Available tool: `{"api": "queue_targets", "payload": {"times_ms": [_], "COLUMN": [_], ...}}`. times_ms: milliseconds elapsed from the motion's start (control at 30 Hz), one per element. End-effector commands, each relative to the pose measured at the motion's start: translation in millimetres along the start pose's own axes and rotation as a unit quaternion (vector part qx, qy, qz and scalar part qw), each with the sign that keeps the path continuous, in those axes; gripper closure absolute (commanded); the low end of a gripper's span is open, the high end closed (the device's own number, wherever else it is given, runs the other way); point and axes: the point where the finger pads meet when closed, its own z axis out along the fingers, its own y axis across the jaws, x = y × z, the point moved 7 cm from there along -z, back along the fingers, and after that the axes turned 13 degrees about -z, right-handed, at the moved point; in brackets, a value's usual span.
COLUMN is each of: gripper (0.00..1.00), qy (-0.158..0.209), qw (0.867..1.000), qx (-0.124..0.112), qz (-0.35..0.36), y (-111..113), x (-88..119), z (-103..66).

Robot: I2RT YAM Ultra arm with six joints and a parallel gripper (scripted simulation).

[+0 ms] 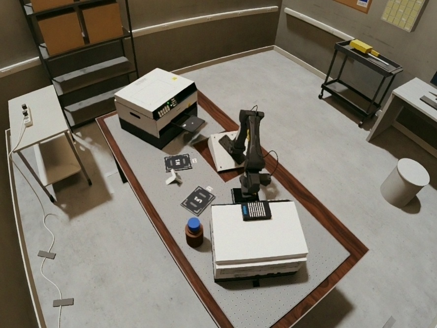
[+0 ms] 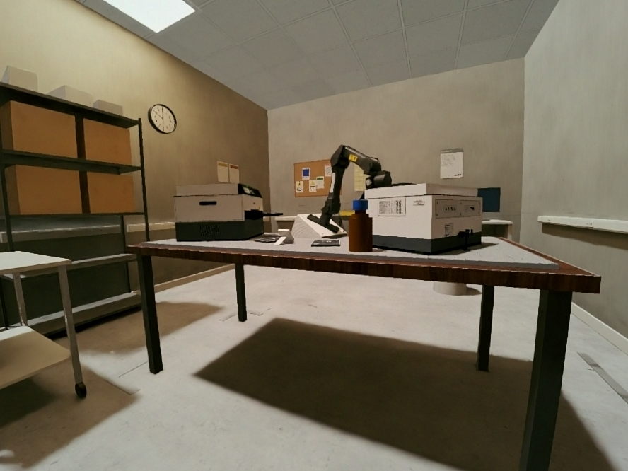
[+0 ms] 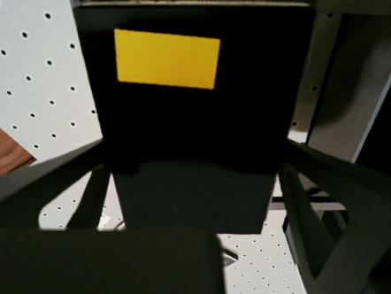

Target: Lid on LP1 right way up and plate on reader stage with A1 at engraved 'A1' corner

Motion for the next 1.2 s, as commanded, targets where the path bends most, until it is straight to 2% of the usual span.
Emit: {"api": "queue_targets", "payload": {"times_ms": [0,533,567,667,1167], "gripper": [0.15,0.15,0.15,0.15,0.15], "qy": [0.001,0.001,0.000,0.001,0.001], "qw": [1.000,1.000,1.000,1.000,1.000], "qx": [0.007,0.007,0.018,0.021,0.022], "qz": [0.001,0.001,0.001,0.001,0.001], "y": [-2,-2,-3,-4,-4], "x": [0,0,-2,-2,-1], "z": [-2.8,-2.8,-6.2,-13.5,-18.9]}}
